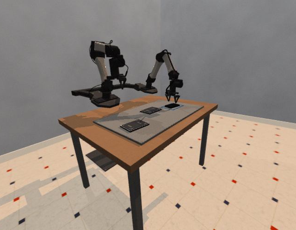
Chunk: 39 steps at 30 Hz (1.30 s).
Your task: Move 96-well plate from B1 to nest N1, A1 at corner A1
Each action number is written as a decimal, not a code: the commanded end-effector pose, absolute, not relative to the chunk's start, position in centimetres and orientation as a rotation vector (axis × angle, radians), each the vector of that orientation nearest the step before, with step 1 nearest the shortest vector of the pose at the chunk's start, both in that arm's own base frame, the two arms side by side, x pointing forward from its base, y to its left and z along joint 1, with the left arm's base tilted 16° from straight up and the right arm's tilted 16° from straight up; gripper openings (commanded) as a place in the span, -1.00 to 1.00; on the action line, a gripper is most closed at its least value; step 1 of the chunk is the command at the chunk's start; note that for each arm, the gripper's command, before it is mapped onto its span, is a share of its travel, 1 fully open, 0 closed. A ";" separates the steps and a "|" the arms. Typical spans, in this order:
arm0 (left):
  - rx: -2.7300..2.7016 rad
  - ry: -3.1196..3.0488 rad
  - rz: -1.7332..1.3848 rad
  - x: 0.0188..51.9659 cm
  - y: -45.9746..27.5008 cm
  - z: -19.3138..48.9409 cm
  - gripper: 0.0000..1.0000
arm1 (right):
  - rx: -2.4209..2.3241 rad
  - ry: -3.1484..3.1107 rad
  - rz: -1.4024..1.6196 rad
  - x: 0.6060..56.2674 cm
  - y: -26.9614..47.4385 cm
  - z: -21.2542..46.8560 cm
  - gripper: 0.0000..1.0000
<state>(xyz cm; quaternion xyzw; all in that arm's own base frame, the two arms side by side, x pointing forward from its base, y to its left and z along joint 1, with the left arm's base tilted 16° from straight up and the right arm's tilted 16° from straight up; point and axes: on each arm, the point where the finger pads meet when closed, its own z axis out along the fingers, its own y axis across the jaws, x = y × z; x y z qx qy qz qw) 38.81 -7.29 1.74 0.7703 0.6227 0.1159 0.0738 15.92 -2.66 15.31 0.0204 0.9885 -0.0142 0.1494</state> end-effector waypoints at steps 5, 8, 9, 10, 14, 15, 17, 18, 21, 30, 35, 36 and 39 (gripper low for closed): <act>2.309 1.871 0.358 39.6 -7.0 0.3 1.00 | 0.060 2.877 -0.024 15.2 -2.5 14.3 1.00; 2.321 1.873 0.346 39.3 -6.9 -0.6 1.00 | 0.060 2.877 -0.024 15.2 -2.5 14.3 1.00; 2.322 1.872 0.346 39.3 -7.0 -0.7 1.00 | 0.060 2.877 -0.024 15.2 -2.5 14.3 1.00; 2.321 1.872 0.345 39.3 -7.0 -0.9 1.00 | 0.060 2.877 -0.024 15.2 -2.5 14.3 1.00; 2.315 1.872 0.349 39.7 -6.9 -1.4 1.00 | 0.060 2.877 -0.024 15.2 -2.5 14.3 1.00; 2.317 1.872 0.346 39.7 -6.9 -1.6 1.00 | 0.060 2.877 -0.024 15.2 -2.5 14.3 1.00; 2.320 1.871 0.344 39.7 -7.0 -2.0 1.00 | 0.060 2.877 -0.024 15.2 -2.5 14.3 1.00; 2.316 1.869 0.347 39.9 -7.0 -2.0 1.00 | 0.060 2.877 -0.024 15.2 -2.5 14.3 1.00; 2.313 1.872 0.347 39.9 -6.9 -2.2 1.00 | 0.060 2.877 -0.024 15.2 -2.5 14.3 1.00; 2.316 1.866 0.346 40.1 -7.1 -2.9 1.00 | 0.060 2.877 -0.024 15.2 -2.5 14.3 1.00; 2.297 1.856 0.369 40.5 -7.3 -1.6 1.00 | 0.060 2.877 -0.024 15.2 -2.5 14.3 1.00; 2.297 1.856 0.369 40.5 -7.3 -1.6 1.00 | 0.060 2.877 -0.024 15.2 -2.5 14.3 1.00; 2.297 1.856 0.369 40.5 -7.3 -1.6 1.00 | 0.060 2.877 -0.024 15.2 -2.5 14.3 1.00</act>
